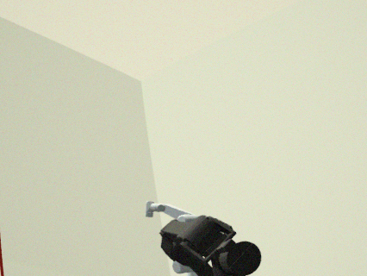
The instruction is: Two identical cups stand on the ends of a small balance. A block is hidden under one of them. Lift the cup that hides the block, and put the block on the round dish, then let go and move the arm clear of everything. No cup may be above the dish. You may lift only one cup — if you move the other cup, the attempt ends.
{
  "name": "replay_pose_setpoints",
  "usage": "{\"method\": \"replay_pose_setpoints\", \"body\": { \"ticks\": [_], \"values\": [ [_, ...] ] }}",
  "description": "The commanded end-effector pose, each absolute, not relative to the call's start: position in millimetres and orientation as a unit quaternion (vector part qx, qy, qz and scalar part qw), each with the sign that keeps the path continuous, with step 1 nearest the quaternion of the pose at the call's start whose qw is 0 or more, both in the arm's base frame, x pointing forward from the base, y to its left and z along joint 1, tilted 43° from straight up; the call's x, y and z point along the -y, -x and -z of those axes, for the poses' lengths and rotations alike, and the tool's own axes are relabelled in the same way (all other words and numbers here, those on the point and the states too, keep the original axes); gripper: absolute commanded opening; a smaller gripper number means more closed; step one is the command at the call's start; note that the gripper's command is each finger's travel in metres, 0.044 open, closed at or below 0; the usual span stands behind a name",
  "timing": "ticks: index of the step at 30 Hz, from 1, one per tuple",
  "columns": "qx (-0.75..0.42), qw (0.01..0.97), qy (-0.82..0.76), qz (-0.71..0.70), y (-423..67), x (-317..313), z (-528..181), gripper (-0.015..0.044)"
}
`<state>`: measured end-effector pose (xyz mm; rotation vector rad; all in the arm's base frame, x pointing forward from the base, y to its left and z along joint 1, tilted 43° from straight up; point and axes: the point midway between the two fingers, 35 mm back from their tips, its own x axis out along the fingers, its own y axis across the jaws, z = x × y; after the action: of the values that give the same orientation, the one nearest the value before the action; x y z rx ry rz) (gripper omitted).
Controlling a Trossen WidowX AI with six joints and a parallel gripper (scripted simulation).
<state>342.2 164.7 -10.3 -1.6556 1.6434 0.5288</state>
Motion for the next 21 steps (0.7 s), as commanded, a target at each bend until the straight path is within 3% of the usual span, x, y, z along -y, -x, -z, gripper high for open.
{"method": "replay_pose_setpoints", "body": {
  "ticks": [1,21],
  "values": [
    [-0.627,0.382,0.646,-0.208,-345,-180,4,0.0],
    [-0.621,0.385,0.649,-0.212,-341,-197,-16,0.0]
  ]
}}
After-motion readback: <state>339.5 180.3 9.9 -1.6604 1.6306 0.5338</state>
